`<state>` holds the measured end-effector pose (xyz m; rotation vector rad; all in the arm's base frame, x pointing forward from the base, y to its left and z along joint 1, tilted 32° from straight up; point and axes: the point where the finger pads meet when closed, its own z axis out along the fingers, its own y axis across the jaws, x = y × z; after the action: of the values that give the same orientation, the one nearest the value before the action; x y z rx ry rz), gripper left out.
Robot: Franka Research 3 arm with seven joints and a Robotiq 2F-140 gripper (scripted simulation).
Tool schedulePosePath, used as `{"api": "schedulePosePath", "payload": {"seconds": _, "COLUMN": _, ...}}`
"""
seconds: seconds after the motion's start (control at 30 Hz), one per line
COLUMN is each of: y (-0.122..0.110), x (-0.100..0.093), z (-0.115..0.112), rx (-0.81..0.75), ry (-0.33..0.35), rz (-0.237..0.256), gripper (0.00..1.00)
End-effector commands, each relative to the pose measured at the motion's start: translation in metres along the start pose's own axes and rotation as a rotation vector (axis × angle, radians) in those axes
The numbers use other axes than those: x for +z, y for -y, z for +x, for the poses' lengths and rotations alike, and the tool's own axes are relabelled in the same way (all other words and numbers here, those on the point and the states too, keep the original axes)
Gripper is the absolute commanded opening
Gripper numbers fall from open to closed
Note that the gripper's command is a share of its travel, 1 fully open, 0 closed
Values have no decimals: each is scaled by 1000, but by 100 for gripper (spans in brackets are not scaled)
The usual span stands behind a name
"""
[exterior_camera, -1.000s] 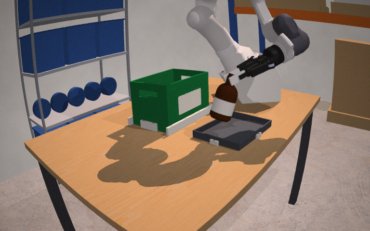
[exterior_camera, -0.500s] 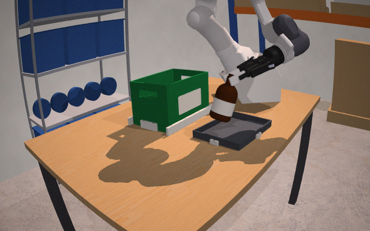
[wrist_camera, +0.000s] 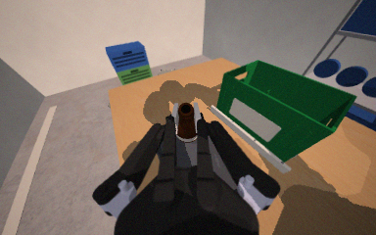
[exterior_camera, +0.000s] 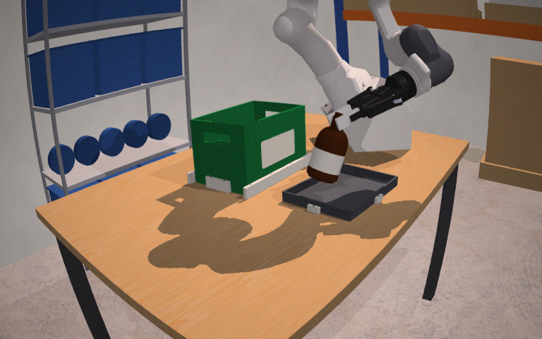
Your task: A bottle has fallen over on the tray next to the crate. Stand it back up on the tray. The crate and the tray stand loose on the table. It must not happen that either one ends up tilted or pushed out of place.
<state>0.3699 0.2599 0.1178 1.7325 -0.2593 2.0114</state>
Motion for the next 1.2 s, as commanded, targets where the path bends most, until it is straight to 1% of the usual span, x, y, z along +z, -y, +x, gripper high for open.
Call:
{"api": "schedulePosePath", "payload": {"seconds": 0.0, "y": 0, "x": 2, "z": -2, "rx": 12, "ry": -1, "rz": -3, "gripper": 0}}
{"api": "schedulePosePath", "payload": {"seconds": 0.43, "y": 0, "x": 7, "z": -17, "rx": 12, "ry": -1, "rz": -3, "gripper": 0}}
{"api": "schedulePosePath", "payload": {"seconds": 1.17, "y": 0, "x": 14, "z": -35, "rx": 12, "ry": -1, "rz": -3, "gripper": 0}}
